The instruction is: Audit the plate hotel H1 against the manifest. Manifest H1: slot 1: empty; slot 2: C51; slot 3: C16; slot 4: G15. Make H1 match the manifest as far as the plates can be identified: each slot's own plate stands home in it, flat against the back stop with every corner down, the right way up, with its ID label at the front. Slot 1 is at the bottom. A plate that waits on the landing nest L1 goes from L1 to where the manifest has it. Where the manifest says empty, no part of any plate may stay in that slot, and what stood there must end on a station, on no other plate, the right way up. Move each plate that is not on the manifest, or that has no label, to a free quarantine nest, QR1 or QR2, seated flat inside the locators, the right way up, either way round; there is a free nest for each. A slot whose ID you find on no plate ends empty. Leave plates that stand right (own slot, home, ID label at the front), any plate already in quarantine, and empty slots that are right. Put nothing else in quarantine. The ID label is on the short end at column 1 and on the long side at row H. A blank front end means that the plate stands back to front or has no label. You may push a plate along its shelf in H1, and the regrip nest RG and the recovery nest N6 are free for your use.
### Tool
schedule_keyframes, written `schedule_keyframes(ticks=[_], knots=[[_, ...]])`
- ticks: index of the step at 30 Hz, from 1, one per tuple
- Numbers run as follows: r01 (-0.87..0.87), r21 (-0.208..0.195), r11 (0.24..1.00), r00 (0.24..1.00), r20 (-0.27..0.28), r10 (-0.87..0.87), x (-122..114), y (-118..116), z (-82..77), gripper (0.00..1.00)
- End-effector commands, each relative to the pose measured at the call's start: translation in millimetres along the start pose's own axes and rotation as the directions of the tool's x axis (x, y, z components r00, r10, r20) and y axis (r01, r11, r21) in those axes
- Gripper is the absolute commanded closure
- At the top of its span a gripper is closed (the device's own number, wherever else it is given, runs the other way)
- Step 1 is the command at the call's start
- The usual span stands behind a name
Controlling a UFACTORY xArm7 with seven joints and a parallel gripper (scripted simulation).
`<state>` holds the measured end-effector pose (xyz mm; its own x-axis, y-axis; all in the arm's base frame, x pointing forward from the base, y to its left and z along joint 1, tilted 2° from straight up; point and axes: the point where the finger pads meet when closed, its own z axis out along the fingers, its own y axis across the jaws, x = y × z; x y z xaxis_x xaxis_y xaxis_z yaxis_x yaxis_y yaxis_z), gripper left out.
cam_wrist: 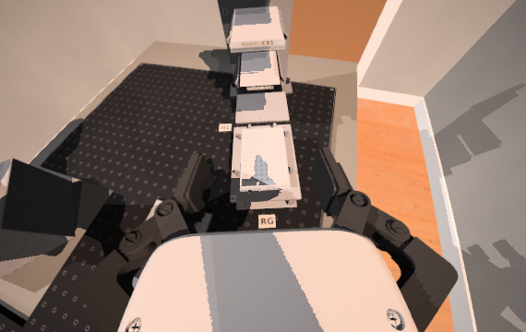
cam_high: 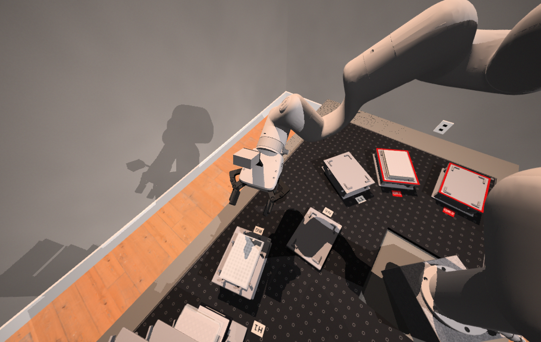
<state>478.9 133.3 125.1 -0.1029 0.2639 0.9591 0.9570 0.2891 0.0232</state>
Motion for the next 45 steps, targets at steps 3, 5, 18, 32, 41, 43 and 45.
schedule_keyframes(ticks=[3, 5, 18, 32, 41, 43, 45], knots=[[0.004, -0.001, 1.000, 0.995, 0.101, -0.004, 1.8, 1.1, -0.2, 0.00], [0.004, -0.001, 1.000, 0.991, 0.134, -0.003, 1.8, 1.1, -0.2, 0.00], [0.004, -0.001, 1.000, 0.950, 0.313, -0.003, 1.8, 1.2, -0.2, 0.00], [0.004, -0.002, 1.000, 0.869, 0.495, -0.002, 1.8, 1.2, -0.3, 0.00], [0.004, -0.002, 1.000, 0.785, 0.619, -0.002, 1.8, 1.2, -0.3, 0.00], [0.004, -0.002, 1.000, 0.775, 0.632, -0.002, 1.8, 1.2, -0.3, 0.00], [0.004, -0.002, 1.000, 0.764, 0.645, -0.002, 1.8, 1.3, -0.3, 0.00]])
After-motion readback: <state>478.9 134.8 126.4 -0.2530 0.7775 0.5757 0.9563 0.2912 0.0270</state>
